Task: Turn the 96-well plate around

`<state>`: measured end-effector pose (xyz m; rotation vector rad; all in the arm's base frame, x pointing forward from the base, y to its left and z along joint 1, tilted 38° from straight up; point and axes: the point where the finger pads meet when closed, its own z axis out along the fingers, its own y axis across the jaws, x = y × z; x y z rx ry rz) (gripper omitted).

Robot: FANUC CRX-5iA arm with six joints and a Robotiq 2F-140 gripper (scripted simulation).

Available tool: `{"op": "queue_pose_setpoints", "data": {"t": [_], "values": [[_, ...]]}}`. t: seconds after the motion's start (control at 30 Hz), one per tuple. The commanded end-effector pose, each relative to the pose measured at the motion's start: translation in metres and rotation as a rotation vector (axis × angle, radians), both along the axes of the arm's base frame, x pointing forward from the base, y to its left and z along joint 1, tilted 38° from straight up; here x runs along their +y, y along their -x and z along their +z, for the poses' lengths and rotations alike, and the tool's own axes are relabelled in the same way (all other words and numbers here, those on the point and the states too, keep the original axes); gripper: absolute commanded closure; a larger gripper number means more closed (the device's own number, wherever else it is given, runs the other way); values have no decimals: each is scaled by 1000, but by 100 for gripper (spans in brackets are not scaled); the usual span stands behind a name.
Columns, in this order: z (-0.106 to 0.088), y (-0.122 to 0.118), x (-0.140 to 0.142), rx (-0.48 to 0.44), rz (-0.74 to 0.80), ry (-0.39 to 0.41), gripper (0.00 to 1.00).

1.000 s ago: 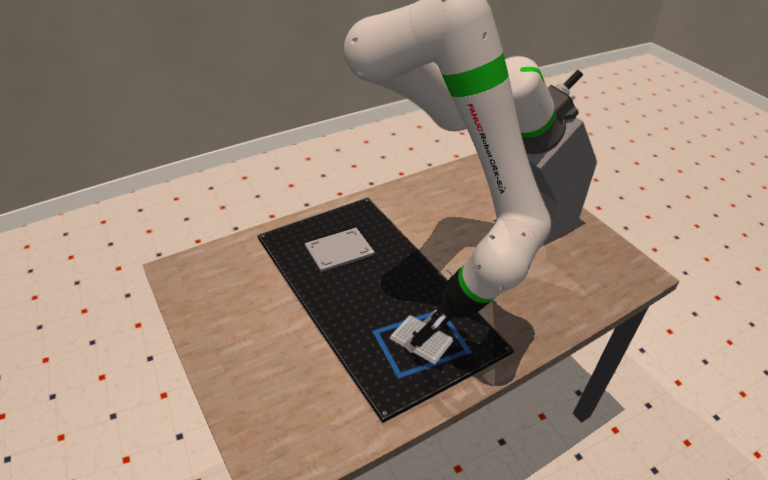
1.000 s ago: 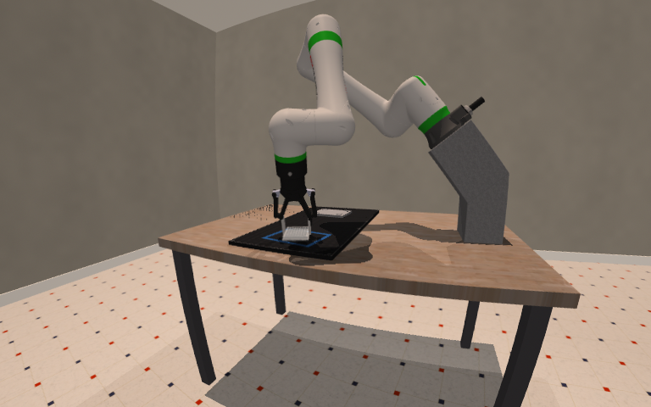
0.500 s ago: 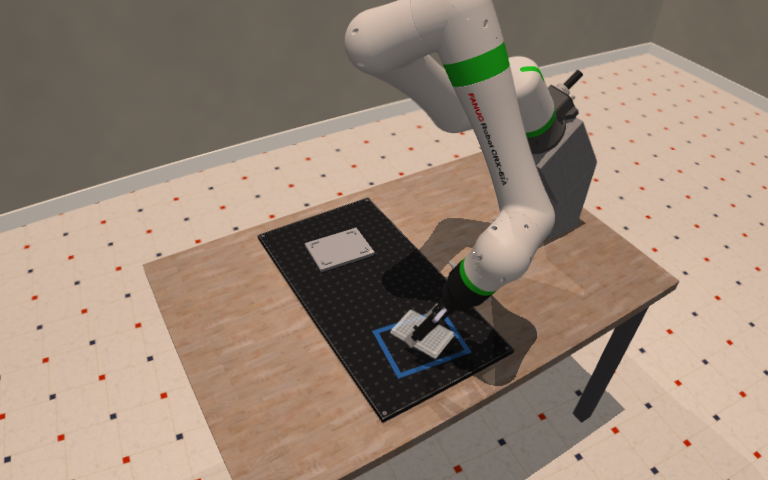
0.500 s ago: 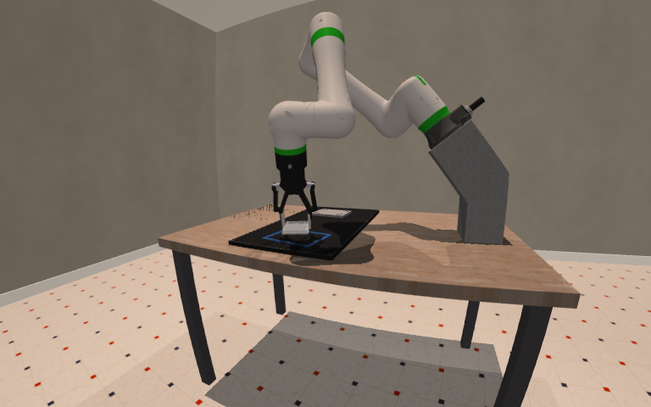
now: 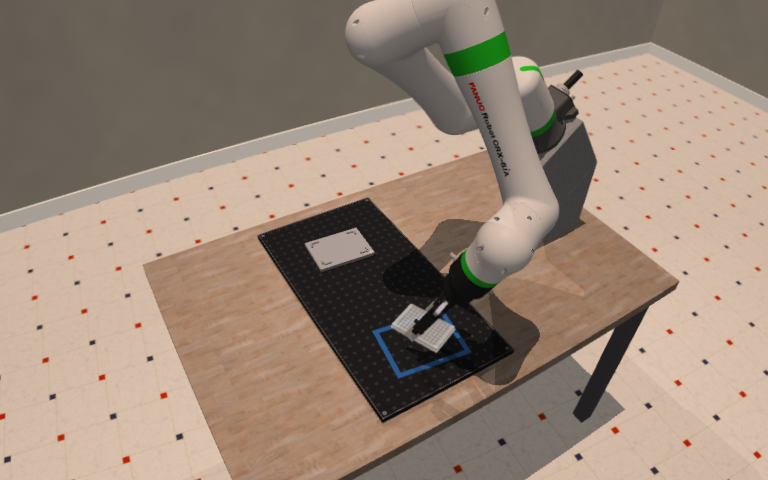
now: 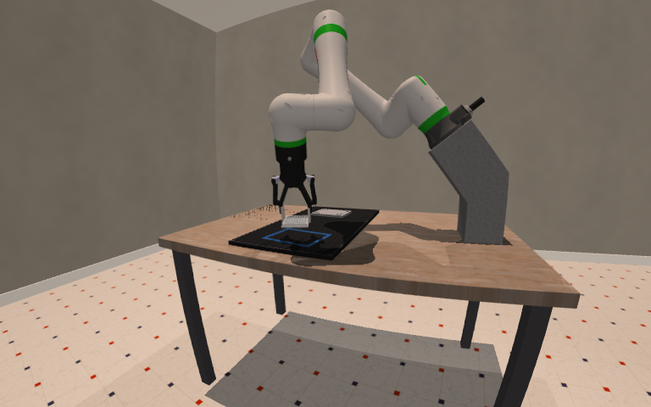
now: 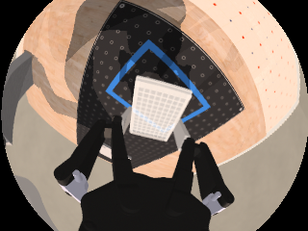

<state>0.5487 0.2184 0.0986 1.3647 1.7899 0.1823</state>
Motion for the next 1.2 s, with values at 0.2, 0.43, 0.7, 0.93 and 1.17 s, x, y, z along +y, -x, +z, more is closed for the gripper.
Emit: {"op": "queue_pose_setpoints", "data": {"t": [0.2, 0.43, 0.7, 0.93, 1.17], "values": [[12, 9, 0, 0, 0, 0, 100], [12, 9, 0, 0, 0, 0, 100], [12, 9, 0, 0, 0, 0, 100], [12, 9, -10, 3, -79, -61, 100], [12, 8, -34, 10, -263, -204, 100]]}}
